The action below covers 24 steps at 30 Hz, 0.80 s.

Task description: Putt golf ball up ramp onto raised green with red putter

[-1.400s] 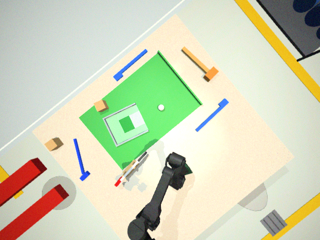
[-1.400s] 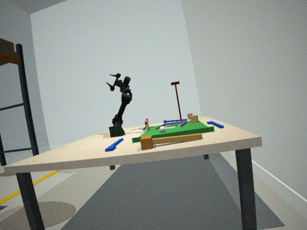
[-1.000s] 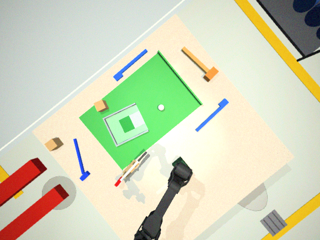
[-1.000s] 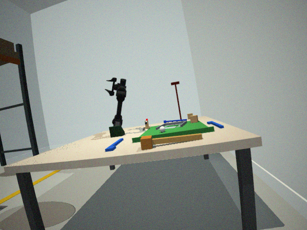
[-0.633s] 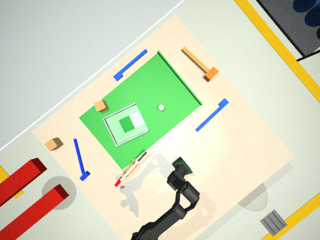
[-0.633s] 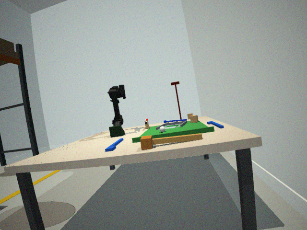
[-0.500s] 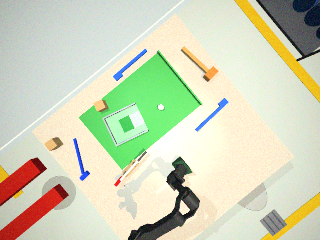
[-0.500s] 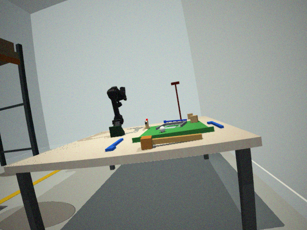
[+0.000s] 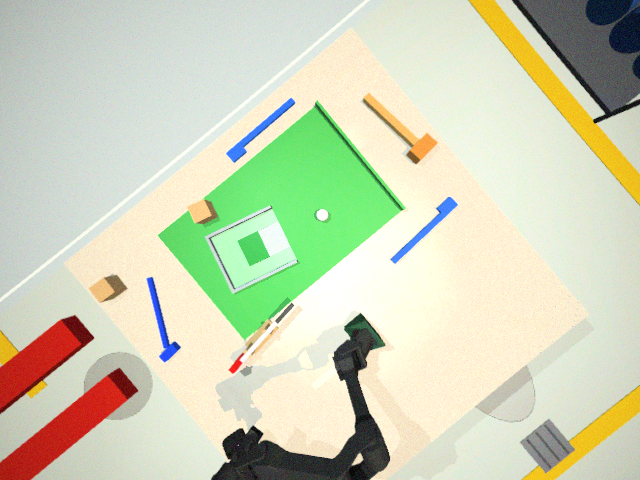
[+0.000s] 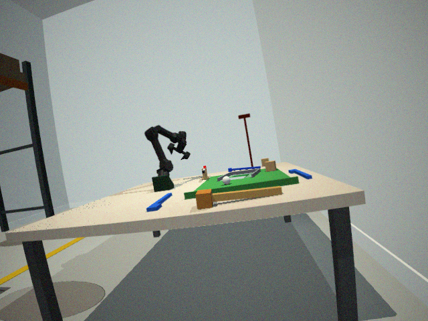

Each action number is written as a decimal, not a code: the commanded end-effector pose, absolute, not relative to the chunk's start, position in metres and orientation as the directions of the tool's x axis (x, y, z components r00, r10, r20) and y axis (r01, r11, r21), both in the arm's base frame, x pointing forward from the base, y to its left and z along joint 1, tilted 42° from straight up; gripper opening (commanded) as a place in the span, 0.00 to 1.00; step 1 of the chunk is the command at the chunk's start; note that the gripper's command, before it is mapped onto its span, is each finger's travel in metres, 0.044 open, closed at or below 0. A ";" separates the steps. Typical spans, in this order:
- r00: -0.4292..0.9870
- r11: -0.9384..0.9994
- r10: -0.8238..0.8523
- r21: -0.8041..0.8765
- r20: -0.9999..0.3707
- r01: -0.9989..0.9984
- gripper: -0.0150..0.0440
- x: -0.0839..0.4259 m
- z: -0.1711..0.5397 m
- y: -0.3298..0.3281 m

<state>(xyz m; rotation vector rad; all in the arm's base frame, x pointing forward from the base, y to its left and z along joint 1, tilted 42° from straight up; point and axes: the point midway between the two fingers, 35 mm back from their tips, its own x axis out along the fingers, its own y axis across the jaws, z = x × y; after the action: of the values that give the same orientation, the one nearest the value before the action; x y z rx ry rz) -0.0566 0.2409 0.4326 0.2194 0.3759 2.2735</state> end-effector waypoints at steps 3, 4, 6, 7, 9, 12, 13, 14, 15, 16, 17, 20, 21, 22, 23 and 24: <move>-0.452 -0.419 0.890 0.281 -0.064 -0.864 1.00 0.018 0.401 0.277; -0.413 -0.378 0.907 0.271 -0.084 -0.885 1.00 0.032 0.394 0.281; -0.335 -0.297 0.934 0.251 -0.125 -0.921 1.00 0.061 0.381 0.286; -0.296 -0.256 0.944 0.241 -0.146 -0.936 1.00 0.076 0.373 0.287; -0.218 -0.175 0.957 0.218 -0.190 -0.960 1.00 0.105 0.358 0.287; -0.101 -0.054 0.960 0.181 -0.263 -0.982 1.00 0.152 0.333 0.280; -0.064 -0.015 0.956 0.168 -0.287 -0.986 1.00 0.166 0.324 0.275; -0.029 0.021 0.950 0.156 -0.311 -0.987 1.00 0.181 0.315 0.270; 0.005 0.057 0.942 0.144 -0.335 -0.988 1.00 0.195 0.306 0.263; 0.038 0.091 0.933 0.133 -0.359 -0.987 1.00 0.208 0.298 0.256; 0.068 0.123 0.921 0.122 -0.383 -0.985 1.00 0.221 0.289 0.248; 0.145 0.188 0.882 0.052 -0.449 -0.981 1.00 0.252 0.266 0.222; 0.149 0.187 0.869 0.034 -0.471 -0.982 1.00 0.257 0.257 0.215; 0.152 0.184 0.857 0.016 -0.492 -0.983 1.00 0.261 0.249 0.207; 0.153 0.179 0.845 0.000 -0.512 -0.984 1.00 0.265 0.241 0.199; 0.153 0.172 0.834 -0.014 -0.530 -0.985 1.00 0.268 0.233 0.191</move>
<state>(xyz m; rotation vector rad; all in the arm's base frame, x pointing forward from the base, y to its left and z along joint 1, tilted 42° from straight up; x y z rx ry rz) 0.2551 0.2141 0.2537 -0.3183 0.4368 1.3740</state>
